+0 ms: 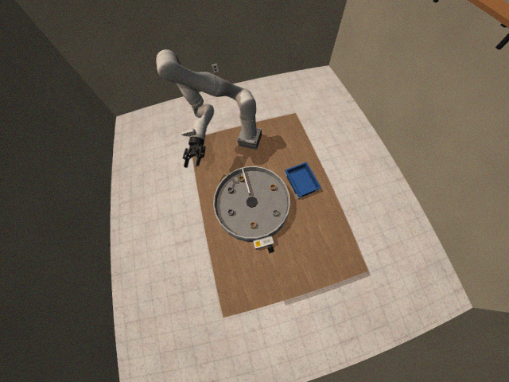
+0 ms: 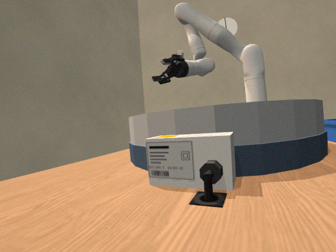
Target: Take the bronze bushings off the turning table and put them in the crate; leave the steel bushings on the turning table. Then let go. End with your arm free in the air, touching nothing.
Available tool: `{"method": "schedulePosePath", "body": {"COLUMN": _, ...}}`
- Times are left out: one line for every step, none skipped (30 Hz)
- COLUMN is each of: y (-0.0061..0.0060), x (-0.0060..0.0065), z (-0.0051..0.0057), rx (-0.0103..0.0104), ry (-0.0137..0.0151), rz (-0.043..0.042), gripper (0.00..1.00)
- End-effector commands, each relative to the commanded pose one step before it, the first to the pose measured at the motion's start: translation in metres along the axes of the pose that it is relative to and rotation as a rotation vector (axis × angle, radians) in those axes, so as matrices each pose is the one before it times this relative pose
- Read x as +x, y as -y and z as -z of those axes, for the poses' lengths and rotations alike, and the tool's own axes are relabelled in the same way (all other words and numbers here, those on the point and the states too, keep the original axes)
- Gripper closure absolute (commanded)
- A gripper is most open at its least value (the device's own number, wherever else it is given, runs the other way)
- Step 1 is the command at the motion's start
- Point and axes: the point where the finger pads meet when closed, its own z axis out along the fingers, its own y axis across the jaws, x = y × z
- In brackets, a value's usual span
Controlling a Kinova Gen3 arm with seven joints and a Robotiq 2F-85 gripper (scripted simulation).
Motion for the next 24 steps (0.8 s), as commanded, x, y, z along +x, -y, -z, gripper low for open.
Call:
{"method": "schedulePosePath", "body": {"y": 0.0539, "x": -0.02477, "z": 0.00665, "rx": 0.00059, "ry": 0.01528, "rz": -0.02723, "gripper": 0.0}}
{"method": "schedulePosePath", "body": {"y": 0.0, "x": 0.0, "z": 0.0, "rx": 0.0, "ry": 0.0, "rz": 0.0, "gripper": 0.0}}
{"method": "schedulePosePath", "body": {"y": 0.0, "x": 0.0, "z": 0.0, "rx": 0.0, "ry": 0.0, "rz": 0.0, "gripper": 0.0}}
{"method": "schedulePosePath", "body": {"y": 0.0, "x": 0.0, "z": 0.0, "rx": 0.0, "ry": 0.0, "rz": 0.0, "gripper": 0.0}}
{"method": "schedulePosePath", "body": {"y": 0.0, "x": 0.0, "z": 0.0, "rx": 0.0, "ry": 0.0, "rz": 0.0, "gripper": 0.0}}
{"method": "schedulePosePath", "body": {"y": 0.0, "x": 0.0, "z": 0.0, "rx": 0.0, "ry": 0.0, "rz": 0.0, "gripper": 0.0}}
{"method": "schedulePosePath", "body": {"y": 0.0, "x": 0.0, "z": 0.0, "rx": 0.0, "ry": 0.0, "rz": 0.0, "gripper": 0.0}}
{"method": "schedulePosePath", "body": {"y": 0.0, "x": 0.0, "z": 0.0, "rx": 0.0, "ry": 0.0, "rz": 0.0, "gripper": 0.0}}
{"method": "schedulePosePath", "body": {"y": 0.0, "x": 0.0, "z": 0.0, "rx": 0.0, "ry": 0.0, "rz": 0.0, "gripper": 0.0}}
{"method": "schedulePosePath", "body": {"y": 0.0, "x": 0.0, "z": 0.0, "rx": 0.0, "ry": 0.0, "rz": 0.0, "gripper": 0.0}}
{"method": "schedulePosePath", "body": {"y": 0.0, "x": 0.0, "z": 0.0, "rx": 0.0, "ry": 0.0, "rz": 0.0, "gripper": 0.0}}
{"method": "schedulePosePath", "body": {"y": 0.0, "x": 0.0, "z": 0.0, "rx": 0.0, "ry": 0.0, "rz": 0.0, "gripper": 0.0}}
{"method": "schedulePosePath", "body": {"y": 0.0, "x": 0.0, "z": 0.0, "rx": 0.0, "ry": 0.0, "rz": 0.0, "gripper": 0.0}}
{"method": "schedulePosePath", "body": {"y": -0.04045, "x": 0.02158, "z": -0.00651, "rx": 0.00388, "ry": -0.01457, "rz": 0.02933, "gripper": 0.0}}
{"method": "schedulePosePath", "body": {"y": 0.01084, "x": -0.00437, "z": 0.00065, "rx": 0.0, "ry": 0.0, "rz": 0.0, "gripper": 0.0}}
{"method": "schedulePosePath", "body": {"y": 0.01084, "x": -0.00437, "z": 0.00065, "rx": 0.0, "ry": 0.0, "rz": 0.0, "gripper": 0.0}}
{"method": "schedulePosePath", "body": {"y": 0.01084, "x": -0.00437, "z": 0.00065, "rx": 0.0, "ry": 0.0, "rz": 0.0, "gripper": 0.0}}
{"method": "schedulePosePath", "body": {"y": 0.01084, "x": -0.00437, "z": 0.00065, "rx": 0.0, "ry": 0.0, "rz": 0.0, "gripper": 0.0}}
{"method": "schedulePosePath", "body": {"y": 0.0, "x": 0.0, "z": 0.0, "rx": 0.0, "ry": 0.0, "rz": 0.0, "gripper": 0.0}}
{"method": "schedulePosePath", "body": {"y": 0.0, "x": 0.0, "z": 0.0, "rx": 0.0, "ry": 0.0, "rz": 0.0, "gripper": 0.0}}
{"method": "schedulePosePath", "body": {"y": 0.0, "x": 0.0, "z": 0.0, "rx": 0.0, "ry": 0.0, "rz": 0.0, "gripper": 0.0}}
{"method": "schedulePosePath", "body": {"y": 0.0, "x": 0.0, "z": 0.0, "rx": 0.0, "ry": 0.0, "rz": 0.0, "gripper": 0.0}}
{"method": "schedulePosePath", "body": {"y": 0.0, "x": 0.0, "z": 0.0, "rx": 0.0, "ry": 0.0, "rz": 0.0, "gripper": 0.0}}
{"method": "schedulePosePath", "body": {"y": 0.0, "x": 0.0, "z": 0.0, "rx": 0.0, "ry": 0.0, "rz": 0.0, "gripper": 0.0}}
